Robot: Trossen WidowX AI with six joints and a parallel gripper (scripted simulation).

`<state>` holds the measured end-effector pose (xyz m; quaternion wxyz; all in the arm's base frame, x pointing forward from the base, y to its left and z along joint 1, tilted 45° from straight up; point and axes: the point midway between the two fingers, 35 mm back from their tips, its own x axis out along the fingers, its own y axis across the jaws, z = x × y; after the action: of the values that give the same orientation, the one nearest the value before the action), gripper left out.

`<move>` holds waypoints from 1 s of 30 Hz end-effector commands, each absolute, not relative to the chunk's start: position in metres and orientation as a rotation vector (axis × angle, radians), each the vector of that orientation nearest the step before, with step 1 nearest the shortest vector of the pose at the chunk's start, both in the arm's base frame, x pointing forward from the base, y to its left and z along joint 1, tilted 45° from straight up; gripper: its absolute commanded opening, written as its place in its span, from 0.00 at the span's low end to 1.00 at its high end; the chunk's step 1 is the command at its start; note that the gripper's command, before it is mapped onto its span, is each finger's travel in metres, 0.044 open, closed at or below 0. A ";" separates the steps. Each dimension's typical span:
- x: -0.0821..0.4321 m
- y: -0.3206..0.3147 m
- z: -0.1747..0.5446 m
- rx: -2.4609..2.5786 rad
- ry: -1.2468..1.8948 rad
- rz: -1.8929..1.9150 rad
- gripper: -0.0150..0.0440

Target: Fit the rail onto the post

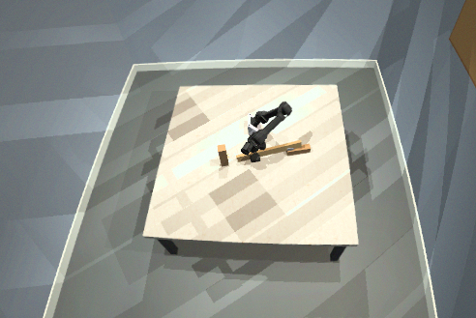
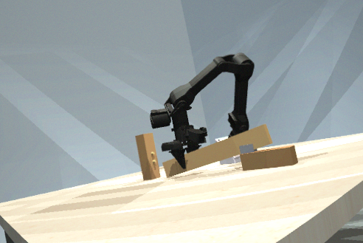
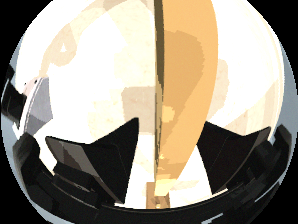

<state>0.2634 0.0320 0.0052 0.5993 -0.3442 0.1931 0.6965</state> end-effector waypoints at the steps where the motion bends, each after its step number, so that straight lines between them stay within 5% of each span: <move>1: 0.263 0.033 0.005 -0.790 0.448 1.614 0.51; 4: 0.263 0.033 0.005 -0.790 0.448 1.614 0.38; 12: 0.263 0.033 0.005 -0.790 0.448 1.614 0.25; 30: 0.263 0.030 0.007 -0.790 0.449 1.614 0.25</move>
<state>0.2618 0.0315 0.0051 0.6000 -0.3402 0.1958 0.6971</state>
